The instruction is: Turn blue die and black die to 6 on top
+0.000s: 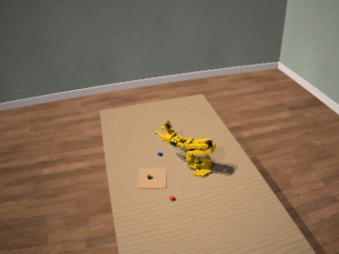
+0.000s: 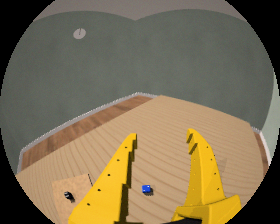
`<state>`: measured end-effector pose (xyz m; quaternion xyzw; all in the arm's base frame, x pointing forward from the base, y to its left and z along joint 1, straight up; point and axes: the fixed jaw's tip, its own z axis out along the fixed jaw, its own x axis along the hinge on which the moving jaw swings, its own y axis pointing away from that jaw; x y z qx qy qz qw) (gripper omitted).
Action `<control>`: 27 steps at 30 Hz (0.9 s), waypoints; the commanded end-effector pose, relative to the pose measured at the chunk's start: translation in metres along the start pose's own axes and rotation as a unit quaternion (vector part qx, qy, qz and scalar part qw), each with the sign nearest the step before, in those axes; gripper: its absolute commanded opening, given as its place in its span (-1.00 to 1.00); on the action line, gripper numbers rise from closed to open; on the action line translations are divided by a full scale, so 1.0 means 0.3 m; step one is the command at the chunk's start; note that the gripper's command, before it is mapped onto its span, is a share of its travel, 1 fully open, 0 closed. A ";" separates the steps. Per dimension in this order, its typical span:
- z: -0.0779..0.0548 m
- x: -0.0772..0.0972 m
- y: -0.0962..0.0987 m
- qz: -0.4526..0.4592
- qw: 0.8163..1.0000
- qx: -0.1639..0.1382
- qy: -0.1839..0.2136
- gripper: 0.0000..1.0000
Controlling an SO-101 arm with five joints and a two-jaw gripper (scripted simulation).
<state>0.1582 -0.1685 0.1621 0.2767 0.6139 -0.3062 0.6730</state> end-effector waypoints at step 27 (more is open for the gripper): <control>0.084 0.013 0.001 -0.247 0.954 -0.045 0.160 -0.49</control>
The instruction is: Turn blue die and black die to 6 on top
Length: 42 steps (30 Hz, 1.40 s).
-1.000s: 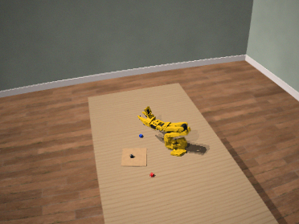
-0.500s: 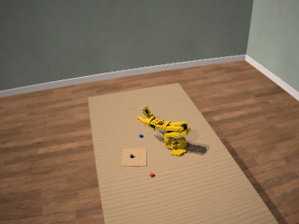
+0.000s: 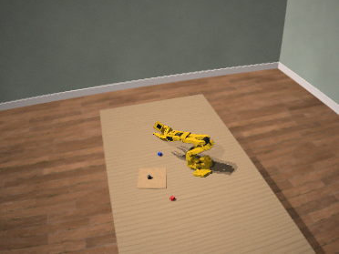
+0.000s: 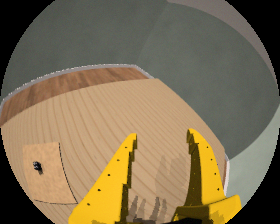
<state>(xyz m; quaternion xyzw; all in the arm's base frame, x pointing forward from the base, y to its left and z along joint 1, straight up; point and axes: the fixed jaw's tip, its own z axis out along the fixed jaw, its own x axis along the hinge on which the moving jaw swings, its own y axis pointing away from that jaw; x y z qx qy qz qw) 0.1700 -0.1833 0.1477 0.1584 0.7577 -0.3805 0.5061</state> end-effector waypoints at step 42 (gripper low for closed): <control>-0.089 0.020 -0.014 -0.493 0.768 -0.346 0.216 -0.49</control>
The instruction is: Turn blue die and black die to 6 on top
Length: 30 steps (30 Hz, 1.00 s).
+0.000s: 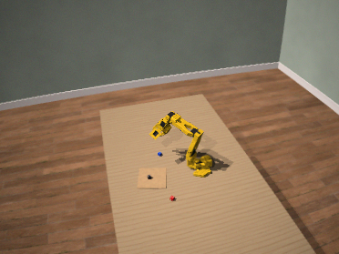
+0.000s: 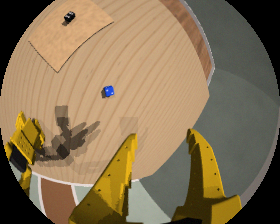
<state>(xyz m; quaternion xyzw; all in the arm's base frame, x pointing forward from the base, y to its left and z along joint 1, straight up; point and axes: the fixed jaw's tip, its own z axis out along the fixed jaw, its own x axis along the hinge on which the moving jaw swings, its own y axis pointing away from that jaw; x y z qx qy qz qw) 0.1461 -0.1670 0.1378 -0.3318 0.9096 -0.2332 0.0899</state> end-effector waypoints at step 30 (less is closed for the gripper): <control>0.157 -0.001 0.090 -0.023 0.986 -0.163 -0.002 -0.49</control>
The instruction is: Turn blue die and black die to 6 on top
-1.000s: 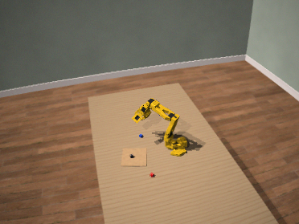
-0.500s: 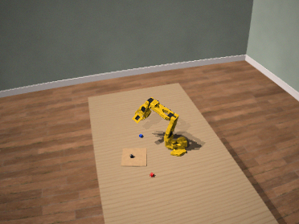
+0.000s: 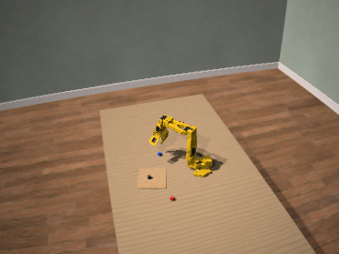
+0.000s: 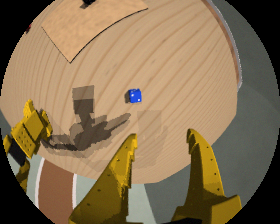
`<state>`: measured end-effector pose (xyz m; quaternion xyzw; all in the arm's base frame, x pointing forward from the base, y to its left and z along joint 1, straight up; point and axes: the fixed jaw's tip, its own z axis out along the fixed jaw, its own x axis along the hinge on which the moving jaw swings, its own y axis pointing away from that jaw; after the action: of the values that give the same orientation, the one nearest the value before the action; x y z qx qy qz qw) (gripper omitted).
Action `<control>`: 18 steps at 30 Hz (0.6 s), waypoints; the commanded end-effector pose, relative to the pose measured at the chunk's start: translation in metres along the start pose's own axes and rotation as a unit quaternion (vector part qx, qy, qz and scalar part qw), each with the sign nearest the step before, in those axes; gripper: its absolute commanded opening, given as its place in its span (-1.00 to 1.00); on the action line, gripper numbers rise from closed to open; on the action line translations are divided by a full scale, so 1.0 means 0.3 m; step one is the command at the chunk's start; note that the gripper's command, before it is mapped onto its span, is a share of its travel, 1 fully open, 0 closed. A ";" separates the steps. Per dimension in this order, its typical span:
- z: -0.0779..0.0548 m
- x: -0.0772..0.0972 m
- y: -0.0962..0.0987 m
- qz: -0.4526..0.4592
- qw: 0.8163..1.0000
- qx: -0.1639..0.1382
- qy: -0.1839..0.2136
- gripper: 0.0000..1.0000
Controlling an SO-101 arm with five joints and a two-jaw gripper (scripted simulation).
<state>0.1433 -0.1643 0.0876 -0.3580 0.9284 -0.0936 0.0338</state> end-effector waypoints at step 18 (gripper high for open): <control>0.085 -0.003 0.024 -0.005 0.997 -0.078 -0.002 -0.49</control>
<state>0.1368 -0.1569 0.0491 -0.3597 0.9330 0.0086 -0.0039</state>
